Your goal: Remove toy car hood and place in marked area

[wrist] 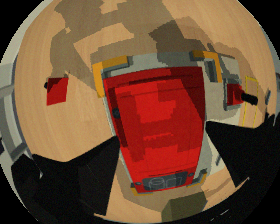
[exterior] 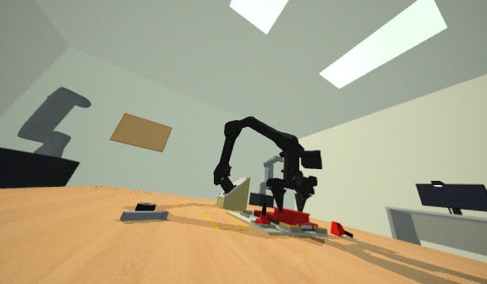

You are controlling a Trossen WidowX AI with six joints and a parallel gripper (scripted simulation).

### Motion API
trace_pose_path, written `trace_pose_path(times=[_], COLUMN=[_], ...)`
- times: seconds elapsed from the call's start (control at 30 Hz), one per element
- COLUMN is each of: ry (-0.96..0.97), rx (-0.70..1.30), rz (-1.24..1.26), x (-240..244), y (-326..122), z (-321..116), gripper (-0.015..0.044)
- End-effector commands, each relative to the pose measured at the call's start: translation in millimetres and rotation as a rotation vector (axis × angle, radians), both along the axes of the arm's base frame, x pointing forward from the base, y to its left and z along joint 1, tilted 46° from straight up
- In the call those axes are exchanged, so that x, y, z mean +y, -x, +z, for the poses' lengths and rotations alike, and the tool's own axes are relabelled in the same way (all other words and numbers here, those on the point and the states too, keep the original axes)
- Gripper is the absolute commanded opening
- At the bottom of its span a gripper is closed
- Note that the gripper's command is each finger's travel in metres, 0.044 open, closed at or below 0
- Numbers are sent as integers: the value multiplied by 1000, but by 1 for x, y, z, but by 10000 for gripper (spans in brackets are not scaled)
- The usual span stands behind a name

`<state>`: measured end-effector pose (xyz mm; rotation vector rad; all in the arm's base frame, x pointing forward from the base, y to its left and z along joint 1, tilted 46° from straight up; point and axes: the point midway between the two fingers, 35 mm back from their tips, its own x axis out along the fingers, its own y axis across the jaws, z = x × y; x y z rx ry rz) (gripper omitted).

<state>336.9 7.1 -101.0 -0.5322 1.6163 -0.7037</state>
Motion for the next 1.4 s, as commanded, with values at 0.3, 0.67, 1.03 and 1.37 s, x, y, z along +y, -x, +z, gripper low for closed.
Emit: trace_pose_path(times=[0.3,0.67,1.03,1.37], ry=[0,0,0,-1], rx=[0,0,0,0], rz=[0,0,0,0], x=[-3,-3,0,5], y=[1,1,0,-1], z=[-3,-3,0,5], gripper=[414,282,12,0])
